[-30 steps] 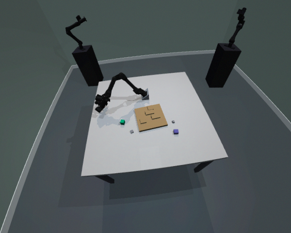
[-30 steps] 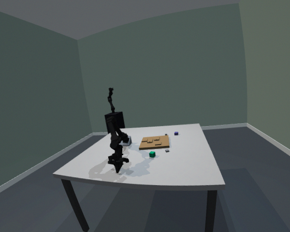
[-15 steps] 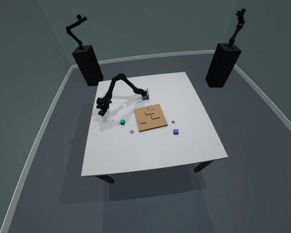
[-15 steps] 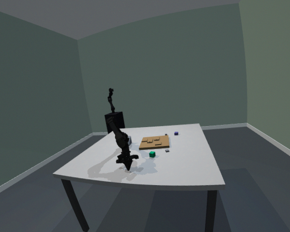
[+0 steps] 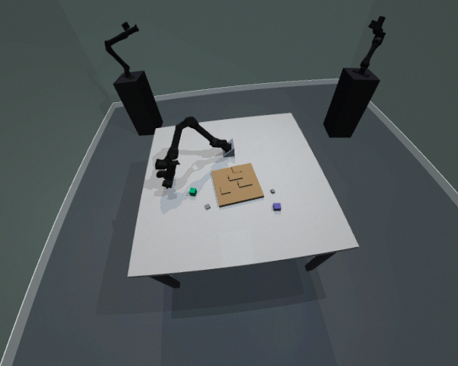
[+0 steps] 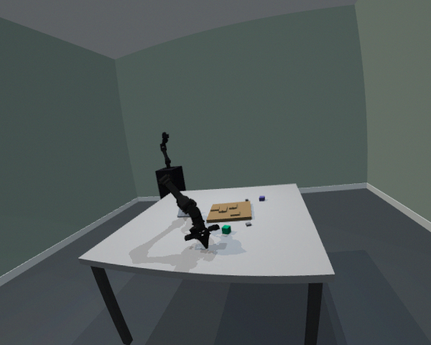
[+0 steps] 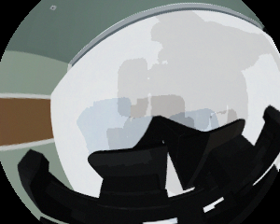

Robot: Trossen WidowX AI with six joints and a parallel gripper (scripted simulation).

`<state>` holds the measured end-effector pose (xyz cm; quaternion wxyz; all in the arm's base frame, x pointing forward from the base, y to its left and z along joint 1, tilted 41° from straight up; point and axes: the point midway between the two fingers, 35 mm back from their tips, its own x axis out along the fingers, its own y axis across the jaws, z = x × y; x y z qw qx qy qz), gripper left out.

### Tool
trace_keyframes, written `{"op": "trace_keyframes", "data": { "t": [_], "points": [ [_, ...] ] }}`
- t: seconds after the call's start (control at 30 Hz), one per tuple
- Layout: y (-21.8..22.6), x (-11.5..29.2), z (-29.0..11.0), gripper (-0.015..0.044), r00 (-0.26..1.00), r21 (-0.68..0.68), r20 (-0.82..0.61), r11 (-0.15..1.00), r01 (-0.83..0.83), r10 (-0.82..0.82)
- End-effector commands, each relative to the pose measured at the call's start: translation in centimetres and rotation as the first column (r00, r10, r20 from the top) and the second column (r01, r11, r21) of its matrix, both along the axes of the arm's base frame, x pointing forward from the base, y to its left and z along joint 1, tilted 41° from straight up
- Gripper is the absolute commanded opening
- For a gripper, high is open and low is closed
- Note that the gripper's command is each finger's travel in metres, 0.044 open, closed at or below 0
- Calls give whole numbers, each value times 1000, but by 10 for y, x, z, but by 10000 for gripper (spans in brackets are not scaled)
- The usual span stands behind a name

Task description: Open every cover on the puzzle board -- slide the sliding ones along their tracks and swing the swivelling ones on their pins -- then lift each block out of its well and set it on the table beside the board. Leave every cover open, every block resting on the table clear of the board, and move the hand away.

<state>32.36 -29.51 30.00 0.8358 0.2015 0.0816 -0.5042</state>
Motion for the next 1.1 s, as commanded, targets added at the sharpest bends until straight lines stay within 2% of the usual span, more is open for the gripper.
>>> {"op": "trace_keyframes", "data": {
  "t": [0.0,0.57,1.07],
  "points": [
    [14,15,-14,0,996,18,-77,999,-51,52],
    [83,50,-69,0,918,122,-320,971,-204,233],
    [150,62,-115,0,756,208,-533,925,-318,379]
  ]
}}
